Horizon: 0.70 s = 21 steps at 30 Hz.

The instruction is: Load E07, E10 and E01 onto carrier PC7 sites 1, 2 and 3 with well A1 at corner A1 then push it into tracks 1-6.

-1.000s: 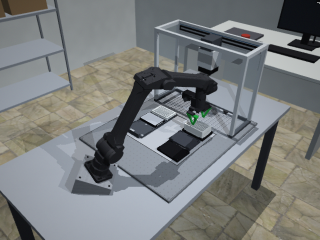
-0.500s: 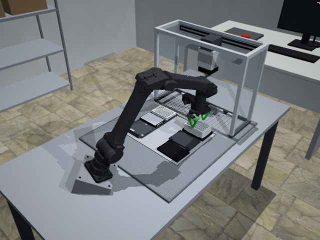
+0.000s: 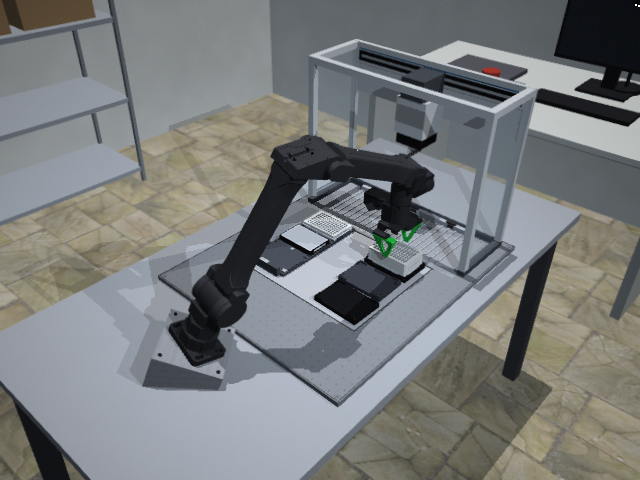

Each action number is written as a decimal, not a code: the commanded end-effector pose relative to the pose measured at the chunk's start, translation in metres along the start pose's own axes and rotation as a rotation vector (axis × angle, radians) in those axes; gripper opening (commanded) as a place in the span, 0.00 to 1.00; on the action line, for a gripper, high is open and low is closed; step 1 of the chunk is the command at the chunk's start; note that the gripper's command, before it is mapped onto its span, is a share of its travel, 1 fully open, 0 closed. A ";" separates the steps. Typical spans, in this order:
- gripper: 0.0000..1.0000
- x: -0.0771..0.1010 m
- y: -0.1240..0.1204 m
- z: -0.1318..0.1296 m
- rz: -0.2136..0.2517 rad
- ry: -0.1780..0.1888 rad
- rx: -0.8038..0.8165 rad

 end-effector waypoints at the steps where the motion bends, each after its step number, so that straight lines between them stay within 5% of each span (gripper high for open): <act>1: 1.00 -0.006 -0.007 -0.004 0.003 -0.013 0.003; 21: 1.00 -0.026 -0.006 -0.002 0.002 -0.008 0.003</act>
Point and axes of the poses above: the point where the finger pads meet when closed, its own x axis back along the fingers, its own z axis across the jaws, y = z × x, the point moved 4 cm from there along x, back along the fingers, and after that the axes turned 15 degrees about x, right-handed, at the moved point
